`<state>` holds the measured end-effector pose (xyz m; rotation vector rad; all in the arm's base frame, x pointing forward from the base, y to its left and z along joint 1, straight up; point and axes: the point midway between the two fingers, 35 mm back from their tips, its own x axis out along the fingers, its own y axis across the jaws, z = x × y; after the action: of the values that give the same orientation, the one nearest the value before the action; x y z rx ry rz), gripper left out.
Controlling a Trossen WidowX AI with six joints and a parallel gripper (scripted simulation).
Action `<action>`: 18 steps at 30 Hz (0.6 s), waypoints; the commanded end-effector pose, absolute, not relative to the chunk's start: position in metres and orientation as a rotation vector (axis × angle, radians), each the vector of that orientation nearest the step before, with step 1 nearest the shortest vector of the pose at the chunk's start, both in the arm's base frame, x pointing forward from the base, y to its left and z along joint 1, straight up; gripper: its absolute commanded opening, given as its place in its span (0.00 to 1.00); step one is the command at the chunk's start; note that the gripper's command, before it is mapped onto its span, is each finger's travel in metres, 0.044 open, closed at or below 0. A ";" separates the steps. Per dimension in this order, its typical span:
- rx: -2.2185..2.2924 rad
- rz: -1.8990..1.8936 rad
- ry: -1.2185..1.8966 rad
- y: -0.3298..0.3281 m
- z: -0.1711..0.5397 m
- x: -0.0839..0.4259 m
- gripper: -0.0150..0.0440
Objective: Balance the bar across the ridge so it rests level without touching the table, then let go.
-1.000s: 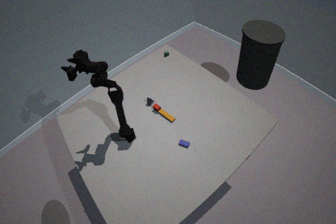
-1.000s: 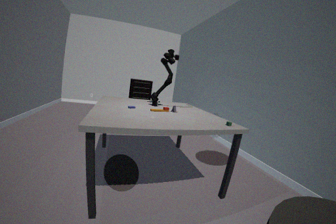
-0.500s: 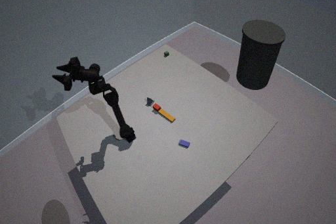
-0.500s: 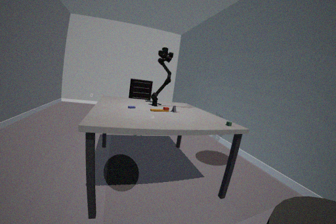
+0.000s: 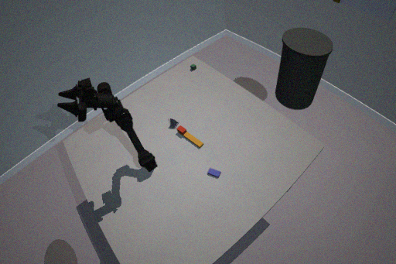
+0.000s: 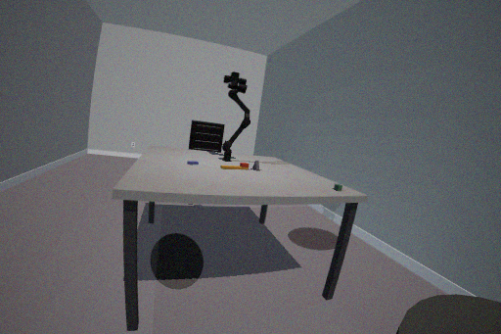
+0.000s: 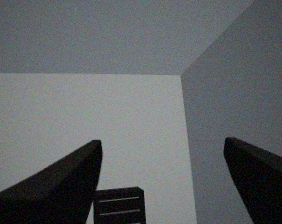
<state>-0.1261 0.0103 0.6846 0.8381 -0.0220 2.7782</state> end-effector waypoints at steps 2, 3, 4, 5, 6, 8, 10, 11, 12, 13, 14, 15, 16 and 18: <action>0.930 2.884 -0.017 -0.030 0.688 -0.128 0.79; 0.947 2.901 -0.017 -0.036 0.688 -0.127 0.79; 0.964 2.919 -0.018 -0.043 0.688 -0.126 0.79; 0.982 2.937 -0.018 -0.050 0.688 -0.125 0.79; 0.997 2.955 -0.017 -0.057 0.688 -0.125 0.79; 1.028 2.989 -0.015 -0.069 0.688 -0.122 0.79; 1.051 3.021 -0.010 -0.080 0.688 -0.121 0.79; 1.063 3.037 -0.007 -0.085 0.687 -0.120 0.79; 1.074 3.054 -0.004 -0.090 0.687 -0.119 0.79; 1.088 3.073 -0.004 -0.097 0.687 -0.117 0.79; 1.106 3.096 -0.003 -0.104 0.686 -0.115 0.79; 1.125 3.123 -0.002 -0.113 0.685 -0.112 0.79; 1.144 3.150 -0.001 -0.121 0.684 -0.110 0.79; 1.182 3.205 0.001 -0.138 0.682 -0.104 0.79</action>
<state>-0.1113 -0.1134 0.6855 1.1288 0.0092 3.1367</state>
